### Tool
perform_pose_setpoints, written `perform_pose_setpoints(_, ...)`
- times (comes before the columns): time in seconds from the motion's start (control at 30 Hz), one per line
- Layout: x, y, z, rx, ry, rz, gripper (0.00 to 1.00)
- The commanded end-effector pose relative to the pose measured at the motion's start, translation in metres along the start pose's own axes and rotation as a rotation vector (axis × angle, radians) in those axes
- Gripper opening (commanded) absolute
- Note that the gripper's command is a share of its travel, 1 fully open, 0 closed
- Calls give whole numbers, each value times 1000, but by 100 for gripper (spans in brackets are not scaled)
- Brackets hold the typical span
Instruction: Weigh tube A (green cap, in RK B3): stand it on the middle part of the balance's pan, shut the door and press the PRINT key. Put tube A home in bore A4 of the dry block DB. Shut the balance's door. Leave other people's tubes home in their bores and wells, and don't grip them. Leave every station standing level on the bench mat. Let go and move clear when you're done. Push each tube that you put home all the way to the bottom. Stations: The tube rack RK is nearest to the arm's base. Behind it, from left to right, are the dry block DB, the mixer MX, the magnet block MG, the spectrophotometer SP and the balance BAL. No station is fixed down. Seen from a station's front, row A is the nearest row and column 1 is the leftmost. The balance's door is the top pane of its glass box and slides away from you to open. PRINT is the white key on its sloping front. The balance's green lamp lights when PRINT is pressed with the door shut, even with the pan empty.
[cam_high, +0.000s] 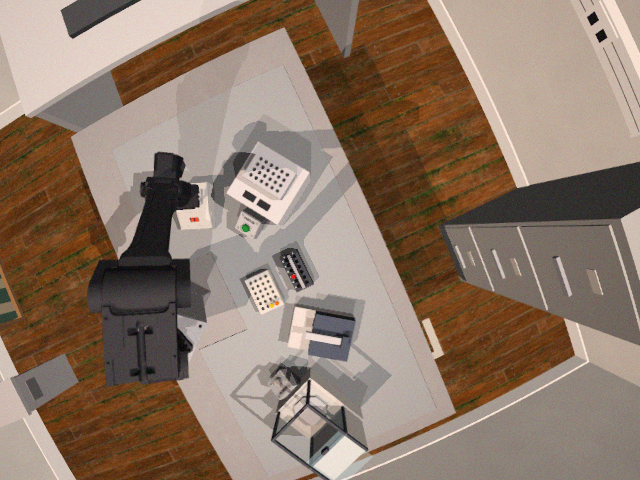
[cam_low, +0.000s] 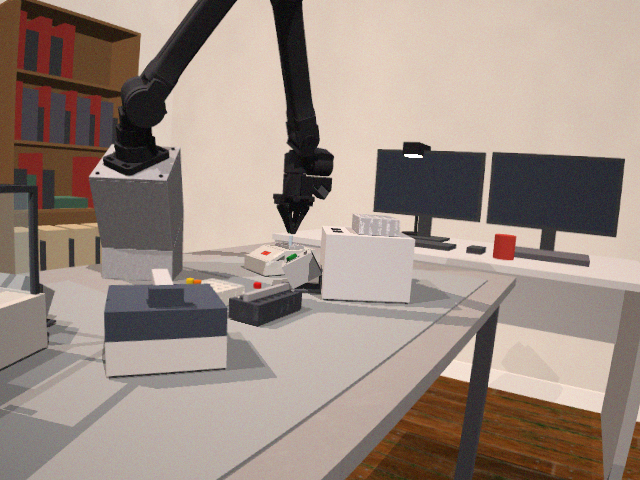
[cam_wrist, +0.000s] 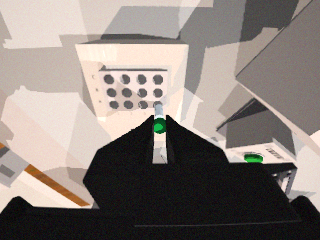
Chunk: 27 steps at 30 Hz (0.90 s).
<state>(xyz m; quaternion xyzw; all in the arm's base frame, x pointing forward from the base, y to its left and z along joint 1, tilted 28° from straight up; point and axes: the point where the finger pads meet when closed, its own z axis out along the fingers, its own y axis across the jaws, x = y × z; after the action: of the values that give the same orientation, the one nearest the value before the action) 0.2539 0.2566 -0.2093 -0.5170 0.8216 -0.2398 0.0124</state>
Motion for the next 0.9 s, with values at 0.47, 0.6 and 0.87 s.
perform_pose_setpoints(0.47,-2,-7,15,9,6,19,9)
perform_pose_setpoints(0.6,-4,-7,16,10,4,16,9)
perform_pose_setpoints(0.87,-7,-7,19,10,-1,18,9)
